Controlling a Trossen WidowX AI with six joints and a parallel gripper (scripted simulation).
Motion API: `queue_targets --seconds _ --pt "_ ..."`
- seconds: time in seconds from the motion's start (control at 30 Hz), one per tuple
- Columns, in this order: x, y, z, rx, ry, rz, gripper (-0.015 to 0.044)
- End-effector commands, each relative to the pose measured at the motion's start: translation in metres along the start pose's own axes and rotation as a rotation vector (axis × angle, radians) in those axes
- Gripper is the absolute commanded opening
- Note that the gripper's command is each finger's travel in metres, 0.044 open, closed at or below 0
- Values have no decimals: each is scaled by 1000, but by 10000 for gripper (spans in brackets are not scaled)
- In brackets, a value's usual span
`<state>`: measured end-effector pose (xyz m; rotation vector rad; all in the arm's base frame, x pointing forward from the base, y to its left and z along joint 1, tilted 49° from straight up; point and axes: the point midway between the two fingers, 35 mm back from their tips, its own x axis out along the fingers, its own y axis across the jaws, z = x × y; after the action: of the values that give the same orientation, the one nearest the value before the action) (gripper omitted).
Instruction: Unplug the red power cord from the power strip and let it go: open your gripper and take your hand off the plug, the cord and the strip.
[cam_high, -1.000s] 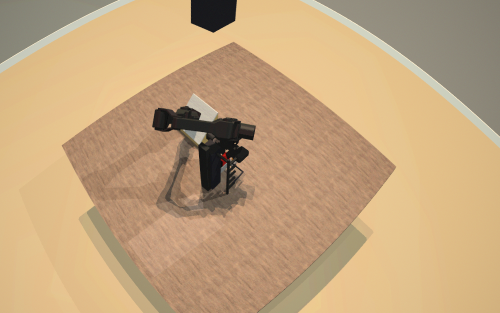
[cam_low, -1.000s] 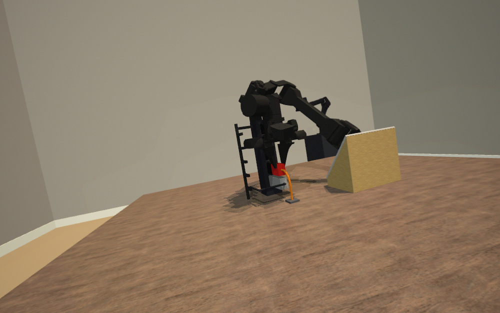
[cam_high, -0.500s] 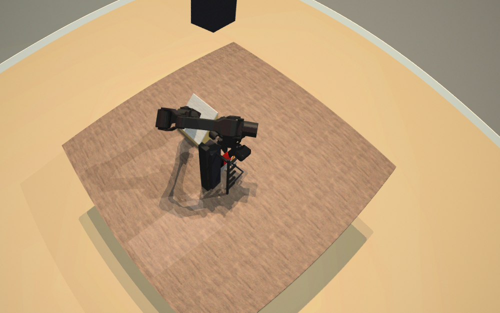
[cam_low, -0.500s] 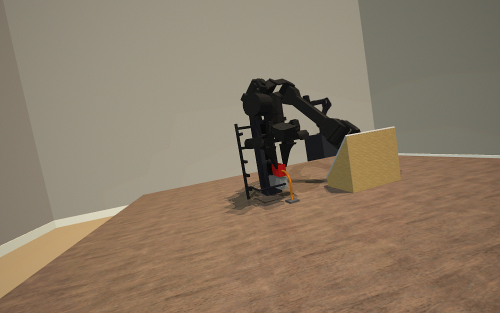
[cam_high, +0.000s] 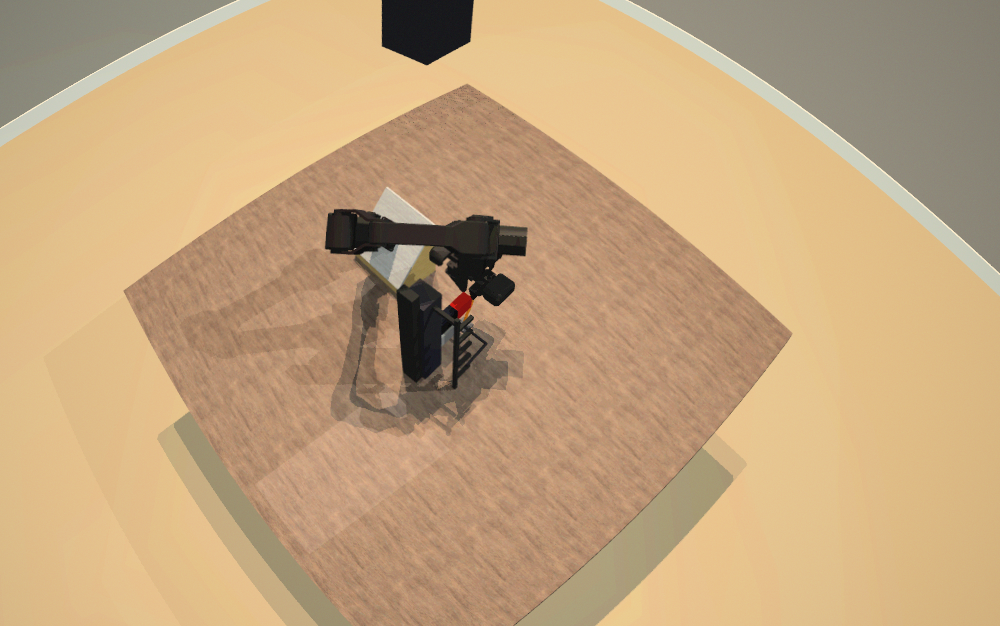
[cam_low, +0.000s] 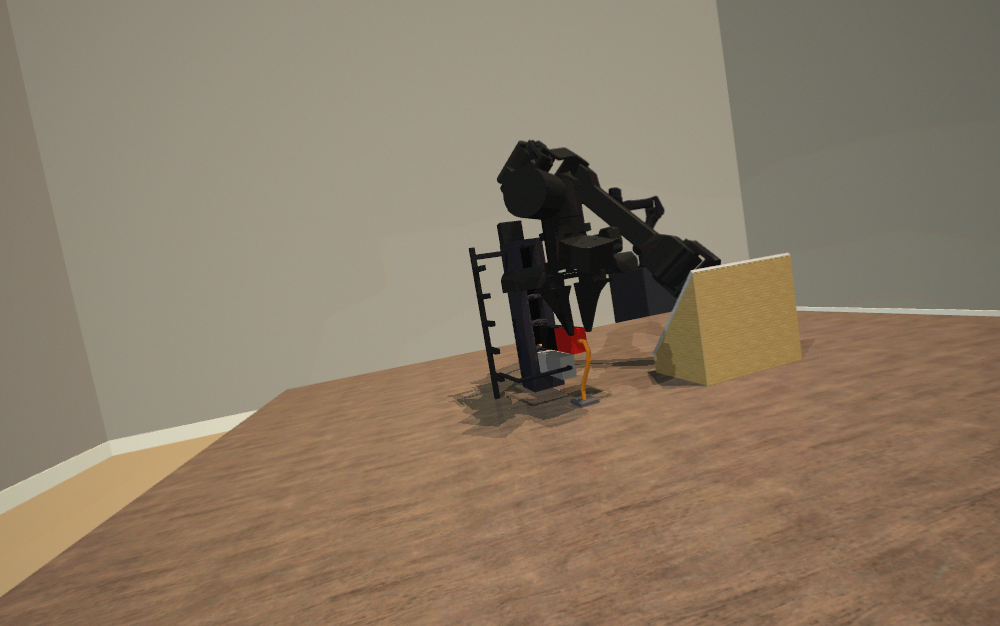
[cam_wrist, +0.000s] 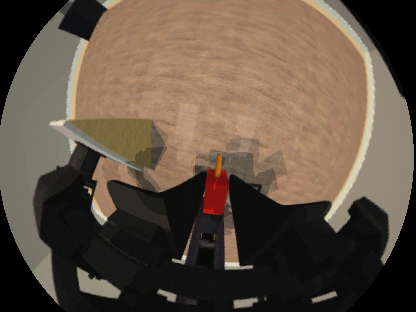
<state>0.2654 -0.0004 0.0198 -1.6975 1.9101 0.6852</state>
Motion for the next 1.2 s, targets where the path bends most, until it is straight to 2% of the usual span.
queue_targets --seconds 0.0,0.37,0.5,0.67,1.17 --pt "-1 -1 3 2 -4 -2 53" --pt "1 -1 -3 2 -2 -2 341" --pt "-5 -2 19 2 -5 -2 440" --pt "-12 -1 57 3 -6 -3 440" --pt "-12 -1 57 3 -6 -3 440"
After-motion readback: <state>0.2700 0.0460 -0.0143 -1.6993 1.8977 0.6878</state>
